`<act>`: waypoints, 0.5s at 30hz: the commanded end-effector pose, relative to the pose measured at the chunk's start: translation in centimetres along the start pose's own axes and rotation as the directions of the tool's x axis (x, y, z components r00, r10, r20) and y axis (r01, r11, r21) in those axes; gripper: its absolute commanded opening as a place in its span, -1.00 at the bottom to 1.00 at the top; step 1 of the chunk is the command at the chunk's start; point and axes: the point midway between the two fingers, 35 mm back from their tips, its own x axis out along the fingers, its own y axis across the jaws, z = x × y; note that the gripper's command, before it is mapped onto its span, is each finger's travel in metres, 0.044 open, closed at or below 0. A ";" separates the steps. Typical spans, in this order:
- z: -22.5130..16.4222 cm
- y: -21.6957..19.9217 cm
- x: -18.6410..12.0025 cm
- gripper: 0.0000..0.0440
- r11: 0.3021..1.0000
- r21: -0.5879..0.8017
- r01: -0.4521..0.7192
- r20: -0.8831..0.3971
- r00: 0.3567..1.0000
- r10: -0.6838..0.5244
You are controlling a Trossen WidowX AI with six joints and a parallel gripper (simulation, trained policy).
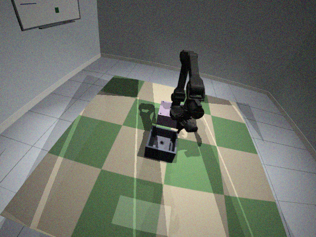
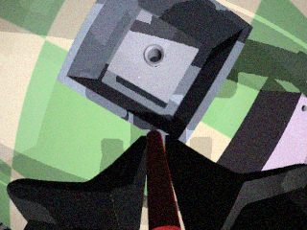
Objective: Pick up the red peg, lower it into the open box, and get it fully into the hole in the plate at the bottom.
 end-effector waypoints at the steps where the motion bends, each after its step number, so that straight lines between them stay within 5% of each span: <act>1: 1.6 0.2 0.3 -1.00 1.000 0.020 -0.006 0.001 1.000 0.006; 15: 6.4 0.0 2.4 -0.98 0.994 0.109 -0.012 -0.005 1.000 0.012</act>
